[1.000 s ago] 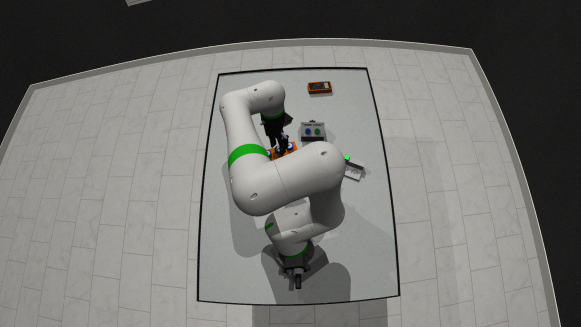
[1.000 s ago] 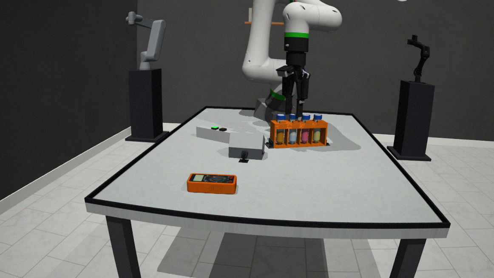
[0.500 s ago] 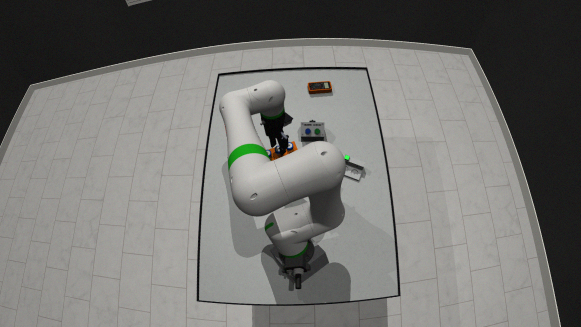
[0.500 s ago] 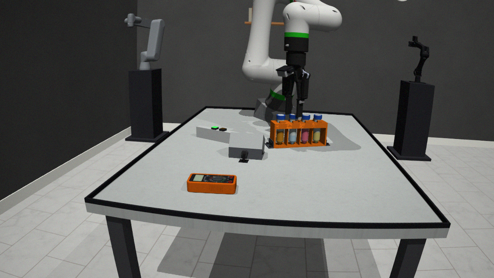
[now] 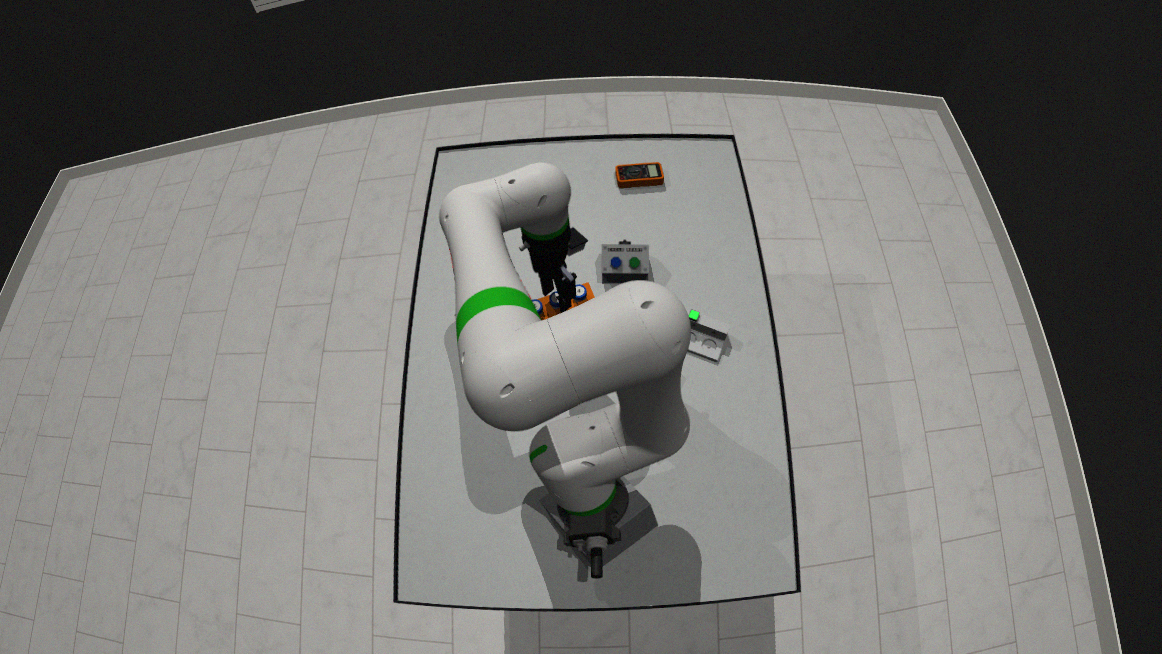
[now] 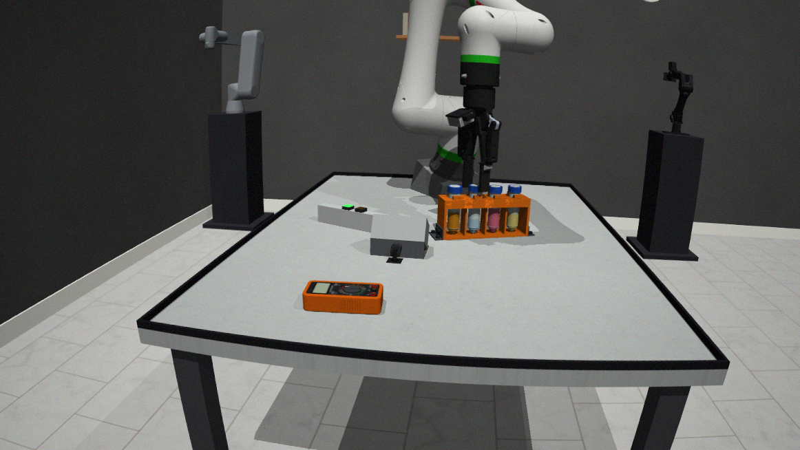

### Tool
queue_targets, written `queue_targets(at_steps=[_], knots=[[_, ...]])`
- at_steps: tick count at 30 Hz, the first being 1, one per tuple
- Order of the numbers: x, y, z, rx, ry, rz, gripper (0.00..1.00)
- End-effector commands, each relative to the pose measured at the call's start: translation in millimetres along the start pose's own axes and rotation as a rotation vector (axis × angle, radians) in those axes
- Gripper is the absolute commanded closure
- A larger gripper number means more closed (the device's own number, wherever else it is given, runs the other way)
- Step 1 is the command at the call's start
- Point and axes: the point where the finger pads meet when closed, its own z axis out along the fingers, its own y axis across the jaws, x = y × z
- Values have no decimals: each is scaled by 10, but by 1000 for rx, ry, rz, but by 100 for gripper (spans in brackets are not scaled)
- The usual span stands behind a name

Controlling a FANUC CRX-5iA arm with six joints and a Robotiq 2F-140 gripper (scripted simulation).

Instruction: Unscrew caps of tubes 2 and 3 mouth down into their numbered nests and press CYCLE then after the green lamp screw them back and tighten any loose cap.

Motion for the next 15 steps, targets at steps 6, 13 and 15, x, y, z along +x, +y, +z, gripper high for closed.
queue_targets(at_steps=[6, 13, 15], knots=[[5, -5, 9, 1, 1, 0, 70], [5, -5, 9, 1, 1, 0, 70], [5, -5, 9, 1, 1, 0, 70]])
